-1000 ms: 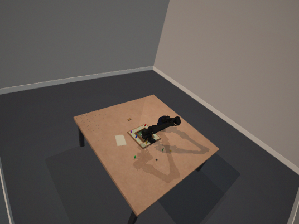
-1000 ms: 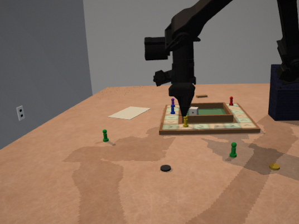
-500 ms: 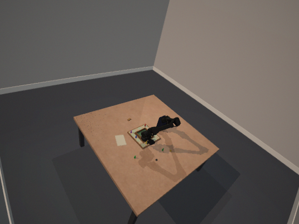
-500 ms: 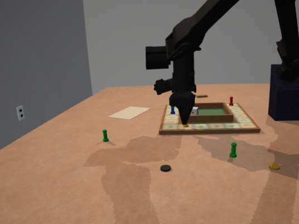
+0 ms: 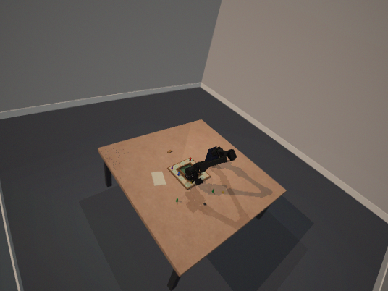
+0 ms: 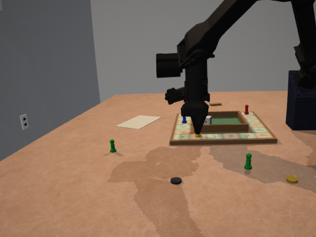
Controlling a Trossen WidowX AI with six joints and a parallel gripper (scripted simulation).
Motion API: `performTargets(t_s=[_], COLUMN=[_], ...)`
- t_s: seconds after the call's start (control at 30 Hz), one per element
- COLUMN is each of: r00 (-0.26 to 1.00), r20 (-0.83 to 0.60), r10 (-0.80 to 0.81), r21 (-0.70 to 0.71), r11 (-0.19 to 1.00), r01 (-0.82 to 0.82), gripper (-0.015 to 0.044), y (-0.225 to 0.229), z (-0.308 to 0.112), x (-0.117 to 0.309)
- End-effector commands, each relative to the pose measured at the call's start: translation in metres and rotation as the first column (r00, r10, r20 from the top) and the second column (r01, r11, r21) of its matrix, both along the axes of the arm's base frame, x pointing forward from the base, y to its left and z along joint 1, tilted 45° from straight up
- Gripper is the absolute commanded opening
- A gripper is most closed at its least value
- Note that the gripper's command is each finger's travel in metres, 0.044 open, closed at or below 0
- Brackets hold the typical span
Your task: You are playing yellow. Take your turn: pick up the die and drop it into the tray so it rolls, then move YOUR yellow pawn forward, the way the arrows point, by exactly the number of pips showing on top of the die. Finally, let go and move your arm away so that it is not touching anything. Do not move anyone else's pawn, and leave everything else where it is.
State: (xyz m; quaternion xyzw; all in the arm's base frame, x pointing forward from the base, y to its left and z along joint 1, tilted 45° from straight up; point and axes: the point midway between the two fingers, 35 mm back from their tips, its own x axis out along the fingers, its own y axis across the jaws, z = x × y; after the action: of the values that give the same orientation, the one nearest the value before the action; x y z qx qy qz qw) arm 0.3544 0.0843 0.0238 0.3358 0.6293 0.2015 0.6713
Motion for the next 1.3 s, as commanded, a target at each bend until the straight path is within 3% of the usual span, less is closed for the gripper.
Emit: performTargets(t_s=[0.0,0.63,1.27], r00=[1.0,1.0,1.0], r20=[-0.005,-0.007,0.012], r10=[-0.003,-0.003,0.007], r21=[-0.001,-0.005,-0.009], r11=[1.0,1.0,1.0], r01=[0.003,0.003,-0.007], gripper=[0.0,0.0,0.0], y=[-0.001,-0.084,-0.067], z=[0.0,0.091,0.084], x=[-0.001,-0.017,-0.049])
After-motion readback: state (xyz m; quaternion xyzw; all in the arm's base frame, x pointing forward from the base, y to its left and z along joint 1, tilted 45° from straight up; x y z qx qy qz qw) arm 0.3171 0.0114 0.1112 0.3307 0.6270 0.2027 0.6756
